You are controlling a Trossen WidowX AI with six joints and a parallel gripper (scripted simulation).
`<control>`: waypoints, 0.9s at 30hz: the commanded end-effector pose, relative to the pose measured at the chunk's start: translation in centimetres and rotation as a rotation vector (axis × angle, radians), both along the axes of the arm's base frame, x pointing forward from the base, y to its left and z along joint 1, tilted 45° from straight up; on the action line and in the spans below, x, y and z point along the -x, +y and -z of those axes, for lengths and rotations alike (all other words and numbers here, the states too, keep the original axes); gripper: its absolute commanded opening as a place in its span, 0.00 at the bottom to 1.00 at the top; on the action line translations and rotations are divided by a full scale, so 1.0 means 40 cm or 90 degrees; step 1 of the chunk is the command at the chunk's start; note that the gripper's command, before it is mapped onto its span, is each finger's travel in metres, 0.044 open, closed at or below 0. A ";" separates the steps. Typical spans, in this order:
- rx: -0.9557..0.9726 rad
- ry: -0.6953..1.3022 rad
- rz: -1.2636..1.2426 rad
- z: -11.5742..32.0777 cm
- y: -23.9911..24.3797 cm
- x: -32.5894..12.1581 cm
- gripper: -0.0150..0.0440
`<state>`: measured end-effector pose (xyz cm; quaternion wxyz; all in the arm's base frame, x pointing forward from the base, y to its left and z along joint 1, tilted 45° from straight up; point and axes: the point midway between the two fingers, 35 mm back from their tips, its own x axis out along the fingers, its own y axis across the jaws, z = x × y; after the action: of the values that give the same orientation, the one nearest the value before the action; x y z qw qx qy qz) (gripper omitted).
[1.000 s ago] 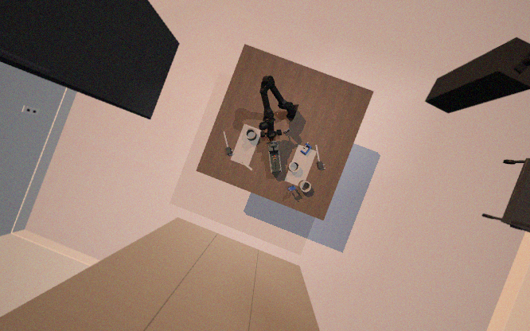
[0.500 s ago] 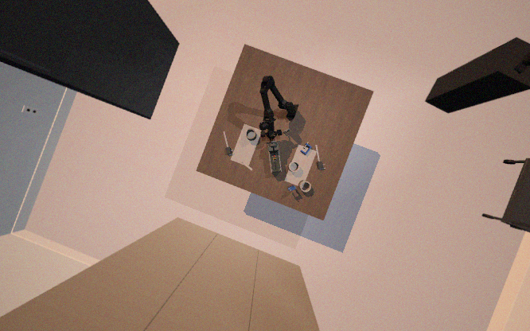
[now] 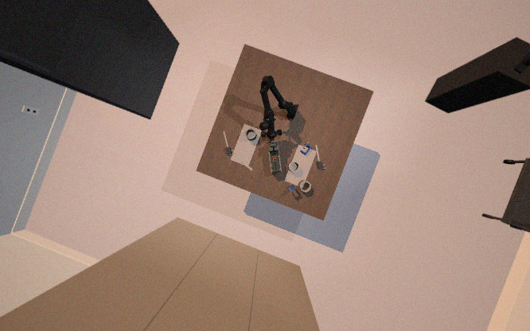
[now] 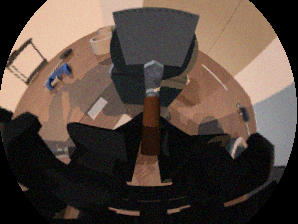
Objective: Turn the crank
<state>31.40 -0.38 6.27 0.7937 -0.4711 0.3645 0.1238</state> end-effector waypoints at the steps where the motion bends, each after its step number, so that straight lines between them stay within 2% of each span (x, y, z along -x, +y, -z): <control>1: -0.004 0.014 -0.008 0.017 0.010 0.012 0.25; 27: -0.004 0.014 -0.008 0.022 0.027 0.025 0.25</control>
<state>30.90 0.15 5.84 0.7932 -0.4696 0.3671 0.1242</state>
